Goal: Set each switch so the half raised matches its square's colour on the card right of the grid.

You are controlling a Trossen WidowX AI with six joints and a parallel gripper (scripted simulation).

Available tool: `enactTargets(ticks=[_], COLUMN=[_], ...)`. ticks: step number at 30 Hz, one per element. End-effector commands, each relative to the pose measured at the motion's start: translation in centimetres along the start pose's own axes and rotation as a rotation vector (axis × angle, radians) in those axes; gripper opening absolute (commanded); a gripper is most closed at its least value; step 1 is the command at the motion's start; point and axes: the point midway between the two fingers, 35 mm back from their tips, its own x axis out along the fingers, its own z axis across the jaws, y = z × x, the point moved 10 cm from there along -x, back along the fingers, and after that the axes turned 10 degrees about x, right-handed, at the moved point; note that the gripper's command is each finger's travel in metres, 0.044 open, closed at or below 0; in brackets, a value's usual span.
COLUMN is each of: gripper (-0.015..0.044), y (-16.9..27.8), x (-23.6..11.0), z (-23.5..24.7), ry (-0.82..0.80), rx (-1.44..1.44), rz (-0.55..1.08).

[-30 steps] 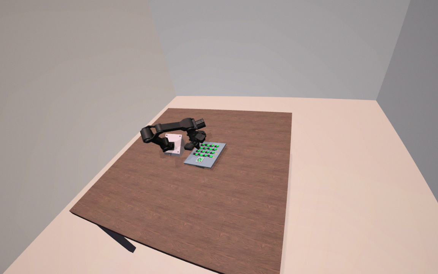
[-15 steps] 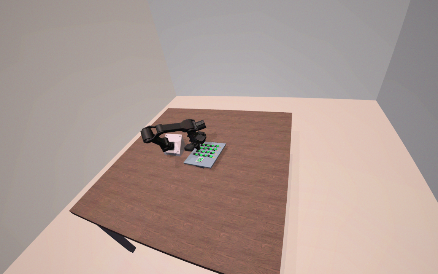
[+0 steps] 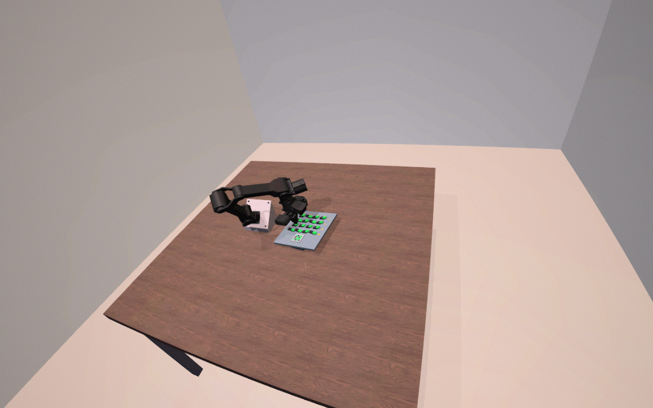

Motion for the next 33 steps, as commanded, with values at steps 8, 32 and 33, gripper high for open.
enactTargets(ticks=[8, 32, 33], gripper=[0.0, 0.0, 0.0], y=[0.02, 0.01, 0.01], x=[0.2, 0.52, 0.53], z=[0.01, 0.01, 0.01], ry=[0.003, 0.003, 0.003], rx=[-0.004, -0.004, -0.004], rz=[-0.002, -0.002, -0.002])
